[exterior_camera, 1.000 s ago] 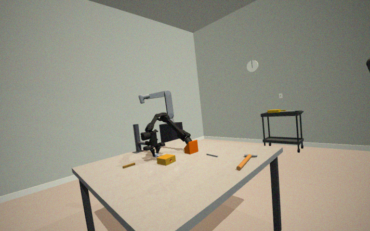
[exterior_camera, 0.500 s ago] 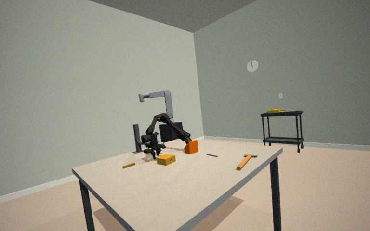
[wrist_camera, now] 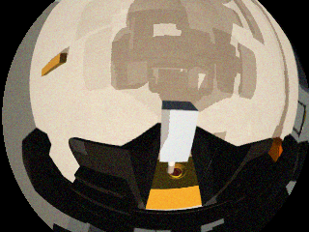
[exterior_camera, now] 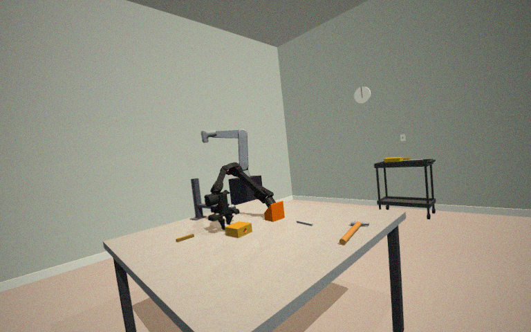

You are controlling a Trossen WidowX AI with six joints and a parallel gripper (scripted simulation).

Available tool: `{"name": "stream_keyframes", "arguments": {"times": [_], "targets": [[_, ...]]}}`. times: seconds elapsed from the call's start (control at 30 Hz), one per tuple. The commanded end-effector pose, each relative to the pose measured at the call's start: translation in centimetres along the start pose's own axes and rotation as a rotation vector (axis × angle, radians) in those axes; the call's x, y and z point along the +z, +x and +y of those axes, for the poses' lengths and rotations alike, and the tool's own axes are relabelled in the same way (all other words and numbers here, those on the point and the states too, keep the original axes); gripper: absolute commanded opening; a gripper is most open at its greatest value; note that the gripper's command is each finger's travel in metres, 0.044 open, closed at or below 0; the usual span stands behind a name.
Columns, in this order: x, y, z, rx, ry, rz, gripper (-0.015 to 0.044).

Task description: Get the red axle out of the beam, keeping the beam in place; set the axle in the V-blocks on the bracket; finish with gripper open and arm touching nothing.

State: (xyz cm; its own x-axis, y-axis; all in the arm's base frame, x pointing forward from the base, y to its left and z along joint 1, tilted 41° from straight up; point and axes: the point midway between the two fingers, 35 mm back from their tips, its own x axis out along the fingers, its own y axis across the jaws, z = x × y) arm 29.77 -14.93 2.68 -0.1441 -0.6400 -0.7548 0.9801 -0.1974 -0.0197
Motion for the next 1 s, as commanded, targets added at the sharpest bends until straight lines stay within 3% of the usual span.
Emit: {"name": "stream_keyframes", "arguments": {"times": [0.0,0.97], "targets": [[-0.9,0.0,0.0,0.003,0.006,0.004,0.0000],[-3.1,-0.1,-0.4,0.003,0.006,0.004,0.0000]]}}
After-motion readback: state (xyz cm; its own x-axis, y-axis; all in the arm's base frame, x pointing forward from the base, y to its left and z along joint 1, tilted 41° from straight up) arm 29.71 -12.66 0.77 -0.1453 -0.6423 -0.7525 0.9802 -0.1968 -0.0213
